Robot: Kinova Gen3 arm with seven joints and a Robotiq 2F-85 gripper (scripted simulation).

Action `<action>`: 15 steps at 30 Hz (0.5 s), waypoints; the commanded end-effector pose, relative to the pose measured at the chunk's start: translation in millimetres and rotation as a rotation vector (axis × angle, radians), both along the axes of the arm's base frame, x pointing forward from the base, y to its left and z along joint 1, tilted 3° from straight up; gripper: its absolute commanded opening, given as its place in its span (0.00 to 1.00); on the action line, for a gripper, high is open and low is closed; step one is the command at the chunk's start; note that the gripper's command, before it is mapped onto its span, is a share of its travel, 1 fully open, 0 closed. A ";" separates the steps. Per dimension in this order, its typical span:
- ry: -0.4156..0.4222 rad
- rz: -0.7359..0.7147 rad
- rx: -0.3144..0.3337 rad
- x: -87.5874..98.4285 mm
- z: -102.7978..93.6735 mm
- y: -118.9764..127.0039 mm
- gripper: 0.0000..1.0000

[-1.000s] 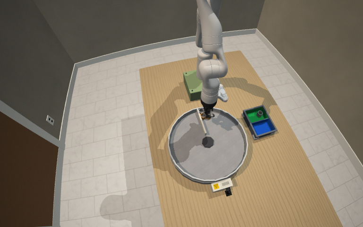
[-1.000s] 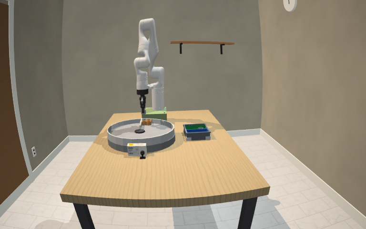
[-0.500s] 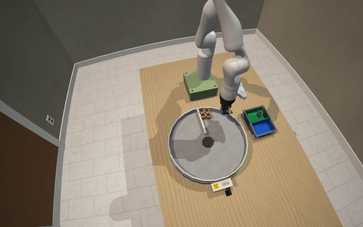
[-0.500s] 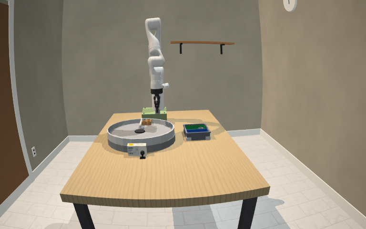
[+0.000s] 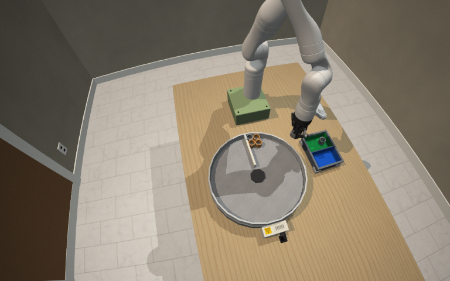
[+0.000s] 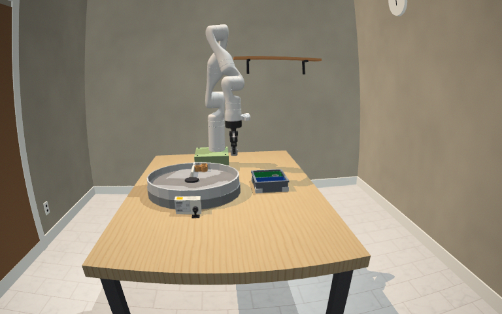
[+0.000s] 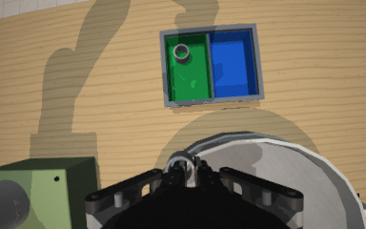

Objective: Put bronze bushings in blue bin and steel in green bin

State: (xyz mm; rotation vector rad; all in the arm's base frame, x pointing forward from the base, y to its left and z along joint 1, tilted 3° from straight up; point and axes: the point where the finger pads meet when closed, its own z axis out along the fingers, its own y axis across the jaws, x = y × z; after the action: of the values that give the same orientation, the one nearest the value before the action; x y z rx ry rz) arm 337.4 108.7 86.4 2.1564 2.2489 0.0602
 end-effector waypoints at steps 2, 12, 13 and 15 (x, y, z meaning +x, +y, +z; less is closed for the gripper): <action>-0.002 0.034 0.000 -1.0 -0.2 48.5 0.00; -0.002 0.034 0.000 -1.2 0.4 95.8 0.00; -0.002 0.034 0.000 -1.3 0.6 107.6 0.00; -0.002 0.034 0.000 -1.3 0.8 119.5 0.00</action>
State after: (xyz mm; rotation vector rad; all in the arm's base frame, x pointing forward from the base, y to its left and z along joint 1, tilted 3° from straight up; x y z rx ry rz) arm 338.9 205.5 89.8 2.1599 2.2429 0.0626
